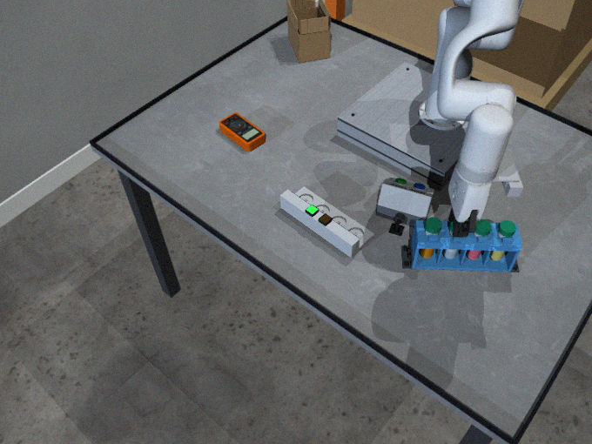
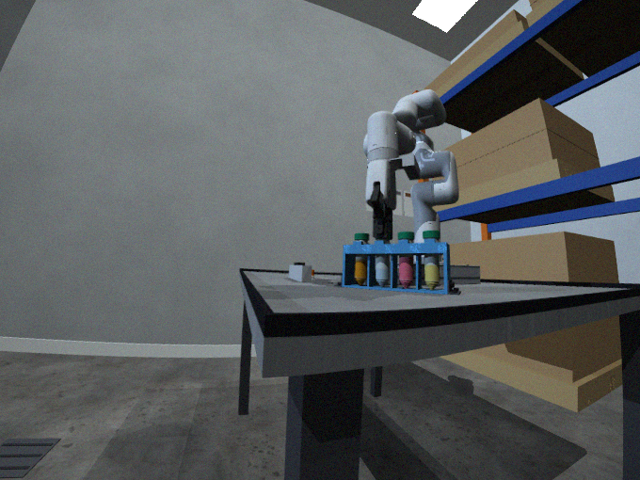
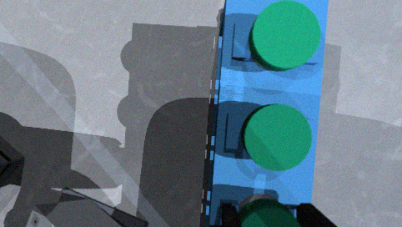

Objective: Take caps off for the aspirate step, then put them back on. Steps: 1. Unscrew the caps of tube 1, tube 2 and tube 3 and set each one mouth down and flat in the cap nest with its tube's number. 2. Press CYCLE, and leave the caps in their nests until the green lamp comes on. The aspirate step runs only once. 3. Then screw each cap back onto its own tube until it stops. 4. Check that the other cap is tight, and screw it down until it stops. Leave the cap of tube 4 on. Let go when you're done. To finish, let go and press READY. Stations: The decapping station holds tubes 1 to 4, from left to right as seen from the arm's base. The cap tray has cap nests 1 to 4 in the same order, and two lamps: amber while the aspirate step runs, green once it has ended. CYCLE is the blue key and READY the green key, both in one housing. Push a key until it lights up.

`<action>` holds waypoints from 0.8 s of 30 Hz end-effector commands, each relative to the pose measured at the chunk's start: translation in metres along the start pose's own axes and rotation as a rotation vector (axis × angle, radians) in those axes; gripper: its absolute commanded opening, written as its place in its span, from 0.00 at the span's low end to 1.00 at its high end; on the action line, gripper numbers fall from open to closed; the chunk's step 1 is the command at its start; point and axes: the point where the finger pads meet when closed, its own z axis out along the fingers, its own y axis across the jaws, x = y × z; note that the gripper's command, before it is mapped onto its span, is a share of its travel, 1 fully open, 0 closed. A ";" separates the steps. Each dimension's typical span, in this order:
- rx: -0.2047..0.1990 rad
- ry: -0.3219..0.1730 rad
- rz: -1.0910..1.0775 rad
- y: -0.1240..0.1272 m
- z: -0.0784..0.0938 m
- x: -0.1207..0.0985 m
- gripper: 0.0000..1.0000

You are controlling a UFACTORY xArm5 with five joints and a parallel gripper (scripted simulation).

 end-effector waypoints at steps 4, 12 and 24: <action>-0.005 0.012 0.319 0.001 -0.001 0.000 0.00; -0.002 0.013 0.685 0.001 0.000 0.000 0.00; -0.001 0.015 0.862 0.001 0.000 0.000 0.00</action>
